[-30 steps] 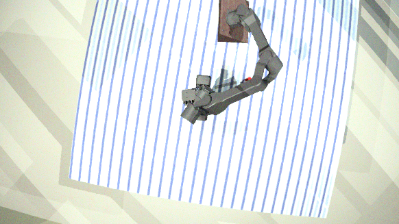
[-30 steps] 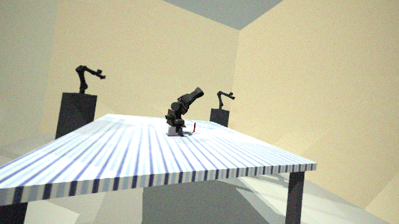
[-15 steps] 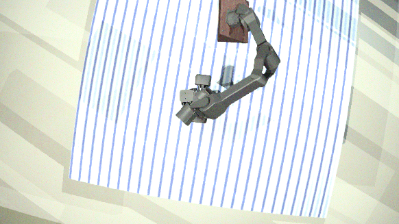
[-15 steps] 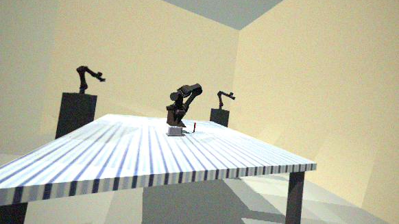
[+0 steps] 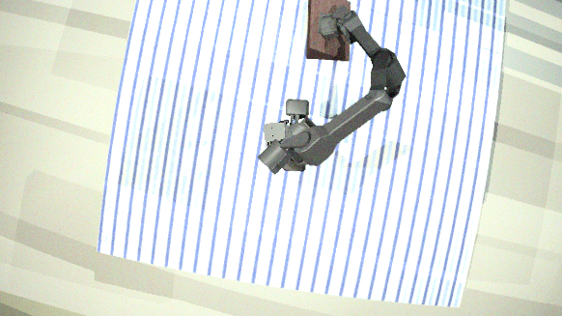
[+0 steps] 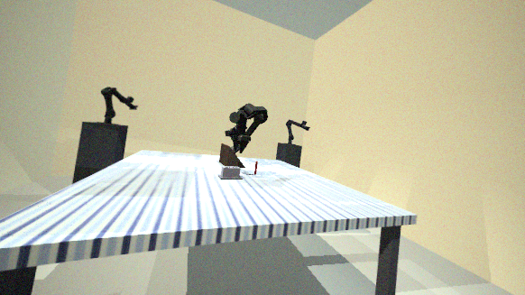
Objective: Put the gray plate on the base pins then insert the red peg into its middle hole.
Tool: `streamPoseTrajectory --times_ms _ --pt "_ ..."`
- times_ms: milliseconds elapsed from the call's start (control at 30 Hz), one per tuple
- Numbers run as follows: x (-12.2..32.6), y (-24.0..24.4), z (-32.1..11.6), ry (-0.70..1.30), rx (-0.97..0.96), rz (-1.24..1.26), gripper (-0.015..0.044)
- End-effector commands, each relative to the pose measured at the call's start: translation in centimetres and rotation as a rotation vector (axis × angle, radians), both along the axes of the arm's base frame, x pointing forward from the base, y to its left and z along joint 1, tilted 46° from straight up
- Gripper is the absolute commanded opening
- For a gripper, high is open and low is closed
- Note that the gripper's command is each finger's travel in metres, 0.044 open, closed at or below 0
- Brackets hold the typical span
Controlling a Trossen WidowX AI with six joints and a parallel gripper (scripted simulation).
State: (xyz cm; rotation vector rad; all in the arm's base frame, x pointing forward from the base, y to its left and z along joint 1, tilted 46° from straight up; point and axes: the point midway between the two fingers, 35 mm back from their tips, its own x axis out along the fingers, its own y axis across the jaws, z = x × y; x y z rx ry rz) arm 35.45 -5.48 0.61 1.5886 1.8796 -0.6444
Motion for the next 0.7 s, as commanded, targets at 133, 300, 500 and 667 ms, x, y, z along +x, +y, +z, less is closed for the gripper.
streamPoseTrajectory --times_ms 133,300,500,667 --pt "-4.5 5.7 7.7 -0.135 0.018 0.123 0.044" --pt "-8.7 9.1 10.8 -0.205 0.034 0.195 0.044" --pt "-10.9 10.5 11.8 -0.235 0.044 0.229 0.044" --pt "-11.0 11.7 10.7 -0.235 0.043 0.229 0.044"
